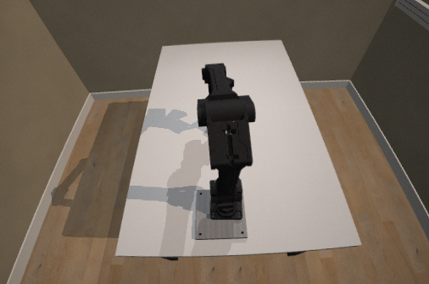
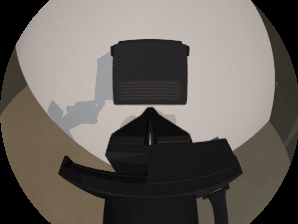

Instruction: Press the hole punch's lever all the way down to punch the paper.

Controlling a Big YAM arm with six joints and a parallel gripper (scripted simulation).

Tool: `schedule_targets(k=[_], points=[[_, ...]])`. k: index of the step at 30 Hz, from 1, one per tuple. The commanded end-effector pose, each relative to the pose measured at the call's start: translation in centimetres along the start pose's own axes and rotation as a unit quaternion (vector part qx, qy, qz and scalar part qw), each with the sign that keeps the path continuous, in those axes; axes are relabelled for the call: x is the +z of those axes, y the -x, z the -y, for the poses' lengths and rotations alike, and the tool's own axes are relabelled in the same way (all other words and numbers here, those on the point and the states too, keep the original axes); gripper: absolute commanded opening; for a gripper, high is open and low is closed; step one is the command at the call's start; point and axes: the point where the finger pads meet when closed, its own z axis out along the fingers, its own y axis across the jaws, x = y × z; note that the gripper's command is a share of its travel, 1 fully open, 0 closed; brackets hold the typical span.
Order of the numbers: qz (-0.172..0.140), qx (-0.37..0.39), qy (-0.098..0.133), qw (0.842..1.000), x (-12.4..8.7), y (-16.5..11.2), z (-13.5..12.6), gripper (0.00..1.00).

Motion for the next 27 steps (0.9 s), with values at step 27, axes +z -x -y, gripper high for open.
schedule_targets(k=[27], points=[[0.006, -0.001, 0.005, 1.0, 1.4, 0.4, -1.1, 0.0]])
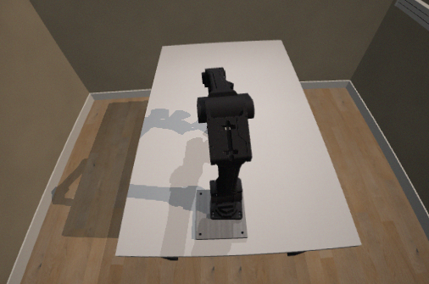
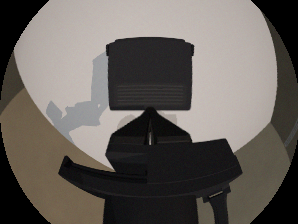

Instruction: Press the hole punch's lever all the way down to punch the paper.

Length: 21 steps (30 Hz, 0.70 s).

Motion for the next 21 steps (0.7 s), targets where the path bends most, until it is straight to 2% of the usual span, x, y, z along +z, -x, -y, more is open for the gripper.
schedule_targets(k=[1, 21], points=[[0.009, 0.0, 0.008, 1.0, -0.49, 0.73, -1.17, 0.0], [0.014, 0.0, 0.012, 1.0, -0.94, 1.08, -1.39, 0.0]])
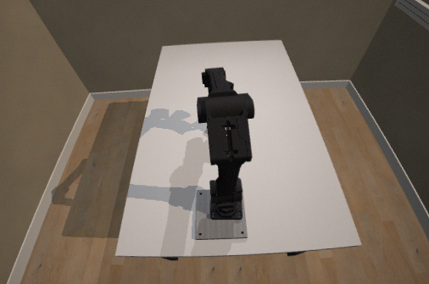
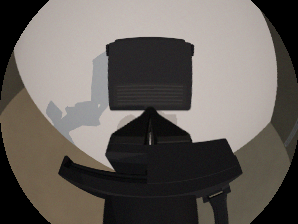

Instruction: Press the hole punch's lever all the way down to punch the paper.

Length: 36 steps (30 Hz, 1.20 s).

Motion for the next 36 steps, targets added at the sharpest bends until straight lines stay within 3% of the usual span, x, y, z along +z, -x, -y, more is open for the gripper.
schedule_targets(k=[1, 36], points=[[0.014, 0.0, 0.012, 1.0, -0.9, 1.1, -1.4, 0.0], [0.004, 0.0, 0.004, 1.0, 0.0, 0.1, -0.7, 0.0]])
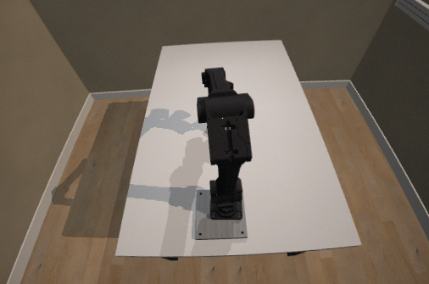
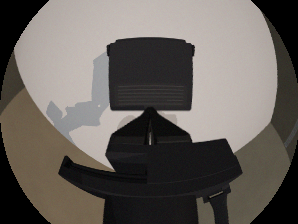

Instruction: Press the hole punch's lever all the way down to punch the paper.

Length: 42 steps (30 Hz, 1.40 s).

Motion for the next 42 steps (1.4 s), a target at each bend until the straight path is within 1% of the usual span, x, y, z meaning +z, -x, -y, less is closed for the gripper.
schedule_targets(k=[1, 32, 42], points=[[0.002, 0.0, 0.002, 1.0, 0.06, 0.05, -0.58, 0.0], [0.001, 0.0, 0.001, 1.0, 0.2, -0.1, -0.42, 0.0], [0.008, 0.0, 0.007, 1.0, -0.33, 0.2, -0.68, 0.0]])
